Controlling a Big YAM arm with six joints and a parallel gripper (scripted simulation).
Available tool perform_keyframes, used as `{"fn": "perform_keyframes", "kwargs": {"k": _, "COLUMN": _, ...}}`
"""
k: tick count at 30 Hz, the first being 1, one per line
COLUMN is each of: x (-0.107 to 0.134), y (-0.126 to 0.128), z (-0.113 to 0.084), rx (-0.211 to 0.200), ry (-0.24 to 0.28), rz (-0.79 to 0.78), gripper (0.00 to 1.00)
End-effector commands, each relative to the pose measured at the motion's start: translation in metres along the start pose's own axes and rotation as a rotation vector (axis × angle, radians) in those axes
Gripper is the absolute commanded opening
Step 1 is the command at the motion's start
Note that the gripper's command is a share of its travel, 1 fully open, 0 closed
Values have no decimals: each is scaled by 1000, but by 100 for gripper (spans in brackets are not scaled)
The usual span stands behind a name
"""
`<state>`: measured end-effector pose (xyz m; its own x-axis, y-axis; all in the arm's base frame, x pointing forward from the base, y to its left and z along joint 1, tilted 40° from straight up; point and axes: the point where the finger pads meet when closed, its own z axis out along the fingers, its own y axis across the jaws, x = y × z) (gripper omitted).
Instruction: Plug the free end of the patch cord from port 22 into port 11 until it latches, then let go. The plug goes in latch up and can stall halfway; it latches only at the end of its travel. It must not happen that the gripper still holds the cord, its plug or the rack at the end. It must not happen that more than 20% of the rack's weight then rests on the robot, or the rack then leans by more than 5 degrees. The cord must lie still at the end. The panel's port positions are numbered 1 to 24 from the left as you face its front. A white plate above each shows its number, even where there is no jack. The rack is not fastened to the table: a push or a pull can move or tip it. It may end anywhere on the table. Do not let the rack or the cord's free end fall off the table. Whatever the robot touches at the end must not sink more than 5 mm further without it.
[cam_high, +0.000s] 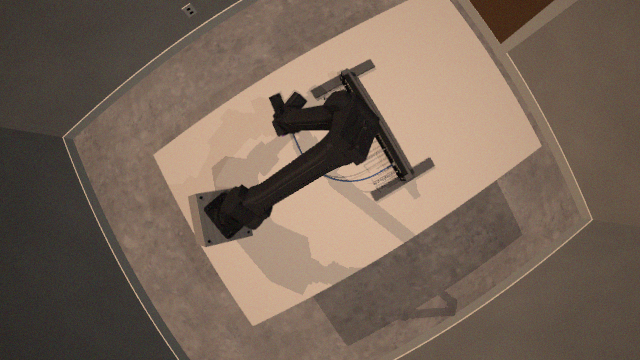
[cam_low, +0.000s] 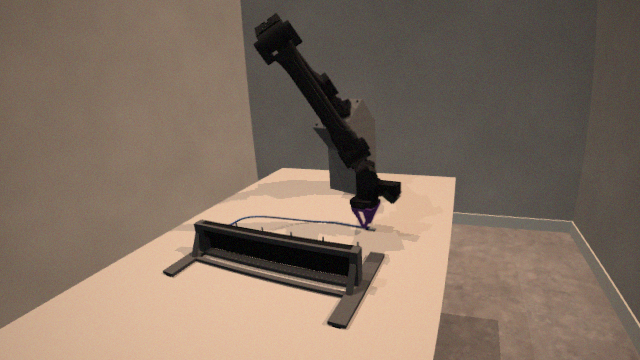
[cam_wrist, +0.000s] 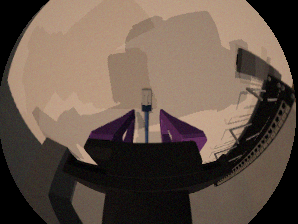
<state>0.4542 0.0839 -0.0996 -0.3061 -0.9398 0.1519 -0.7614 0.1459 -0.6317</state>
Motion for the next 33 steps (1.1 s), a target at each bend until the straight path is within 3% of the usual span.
{"fn": "perform_keyframes", "kwargs": {"k": 1, "x": 1, "y": 4, "z": 1, "rx": -13, "ry": 3, "rz": -7, "gripper": 36}}
{"fn": "perform_keyframes", "kwargs": {"k": 33, "x": -2, "y": 6, "z": -3, "rx": -10, "ry": -3, "rz": -8, "gripper": 36}}
